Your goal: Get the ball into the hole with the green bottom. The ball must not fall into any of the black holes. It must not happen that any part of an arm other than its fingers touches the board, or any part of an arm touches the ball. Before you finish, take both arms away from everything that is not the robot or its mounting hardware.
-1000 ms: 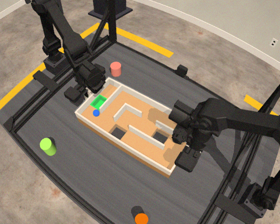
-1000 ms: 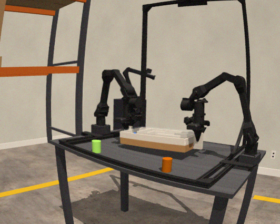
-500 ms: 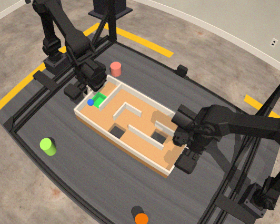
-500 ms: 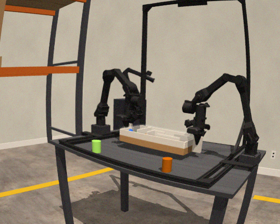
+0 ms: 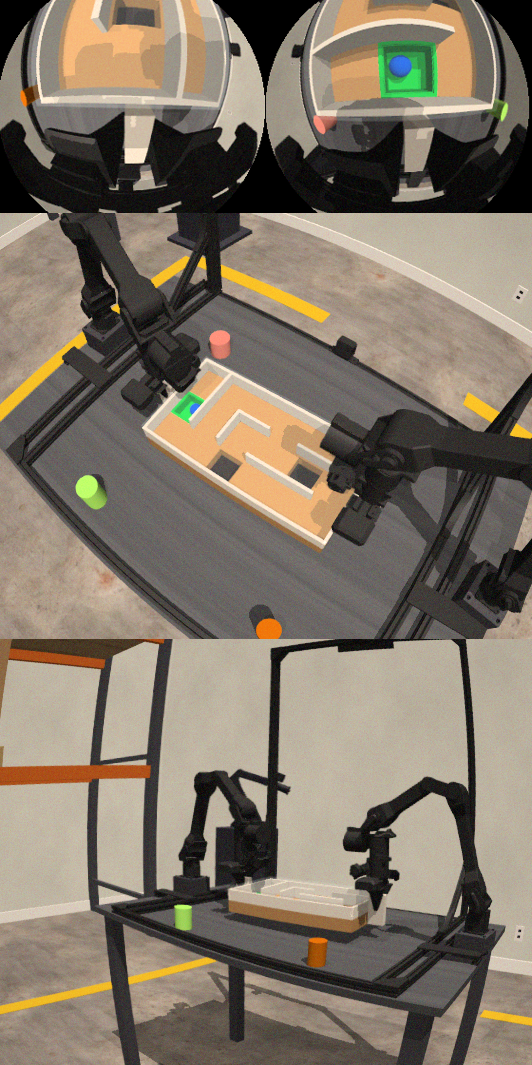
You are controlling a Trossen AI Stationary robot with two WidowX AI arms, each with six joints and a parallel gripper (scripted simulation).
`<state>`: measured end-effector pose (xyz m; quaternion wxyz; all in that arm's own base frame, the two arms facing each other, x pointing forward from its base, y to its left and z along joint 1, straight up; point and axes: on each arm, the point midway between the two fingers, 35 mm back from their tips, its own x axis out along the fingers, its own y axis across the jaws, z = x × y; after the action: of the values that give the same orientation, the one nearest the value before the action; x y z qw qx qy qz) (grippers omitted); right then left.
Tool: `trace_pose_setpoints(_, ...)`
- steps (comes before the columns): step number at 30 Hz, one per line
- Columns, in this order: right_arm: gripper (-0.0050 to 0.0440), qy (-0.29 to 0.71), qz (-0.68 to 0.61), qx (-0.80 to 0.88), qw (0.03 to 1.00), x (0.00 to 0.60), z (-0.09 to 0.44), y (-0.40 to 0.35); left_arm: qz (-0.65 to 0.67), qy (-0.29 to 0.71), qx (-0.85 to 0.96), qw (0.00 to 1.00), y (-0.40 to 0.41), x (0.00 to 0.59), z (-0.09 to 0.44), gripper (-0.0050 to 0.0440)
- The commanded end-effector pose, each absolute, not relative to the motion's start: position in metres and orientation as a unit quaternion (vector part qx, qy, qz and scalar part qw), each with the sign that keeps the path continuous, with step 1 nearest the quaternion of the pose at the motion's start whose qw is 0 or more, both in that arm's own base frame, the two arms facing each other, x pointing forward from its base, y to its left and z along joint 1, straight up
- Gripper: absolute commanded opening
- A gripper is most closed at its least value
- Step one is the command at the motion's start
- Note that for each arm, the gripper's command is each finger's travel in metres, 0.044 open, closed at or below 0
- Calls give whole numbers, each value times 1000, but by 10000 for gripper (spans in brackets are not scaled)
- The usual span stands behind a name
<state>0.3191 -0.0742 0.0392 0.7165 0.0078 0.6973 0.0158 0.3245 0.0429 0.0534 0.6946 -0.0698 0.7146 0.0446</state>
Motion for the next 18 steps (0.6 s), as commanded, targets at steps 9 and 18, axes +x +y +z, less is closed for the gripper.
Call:
trace_pose_setpoints(9,20,699,9,1,715,318,21,-73,52,713,-62,697,42,327,35,20)
trace_pose_setpoints(18,68,707,4,-4,707,316,7,-72,57,705,-57,705,41,327,13,68)
